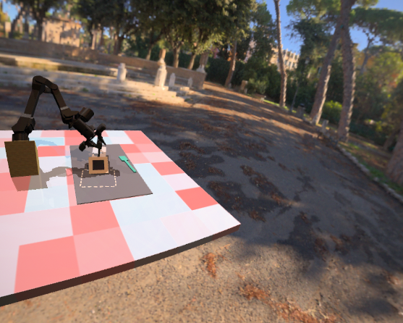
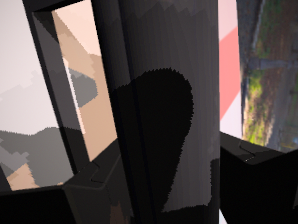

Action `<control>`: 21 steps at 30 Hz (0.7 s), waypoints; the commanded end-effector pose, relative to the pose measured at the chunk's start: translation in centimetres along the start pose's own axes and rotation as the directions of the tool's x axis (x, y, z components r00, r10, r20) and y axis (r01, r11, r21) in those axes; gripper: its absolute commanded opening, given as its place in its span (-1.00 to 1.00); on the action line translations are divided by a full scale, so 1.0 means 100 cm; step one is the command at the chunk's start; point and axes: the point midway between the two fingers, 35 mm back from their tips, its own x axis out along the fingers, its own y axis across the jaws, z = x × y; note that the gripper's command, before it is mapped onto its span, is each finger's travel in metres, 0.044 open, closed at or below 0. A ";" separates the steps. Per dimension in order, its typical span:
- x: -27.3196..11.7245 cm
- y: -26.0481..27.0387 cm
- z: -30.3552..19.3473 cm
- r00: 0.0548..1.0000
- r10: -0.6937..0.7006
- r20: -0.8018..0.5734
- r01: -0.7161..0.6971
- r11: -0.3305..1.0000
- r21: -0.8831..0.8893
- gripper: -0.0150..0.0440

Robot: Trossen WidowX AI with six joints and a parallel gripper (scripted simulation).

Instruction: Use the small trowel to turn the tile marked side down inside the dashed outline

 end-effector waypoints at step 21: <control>-0.009 -0.015 -0.062 1.000 -0.022 0.000 0.022 1.000 -0.009 -0.49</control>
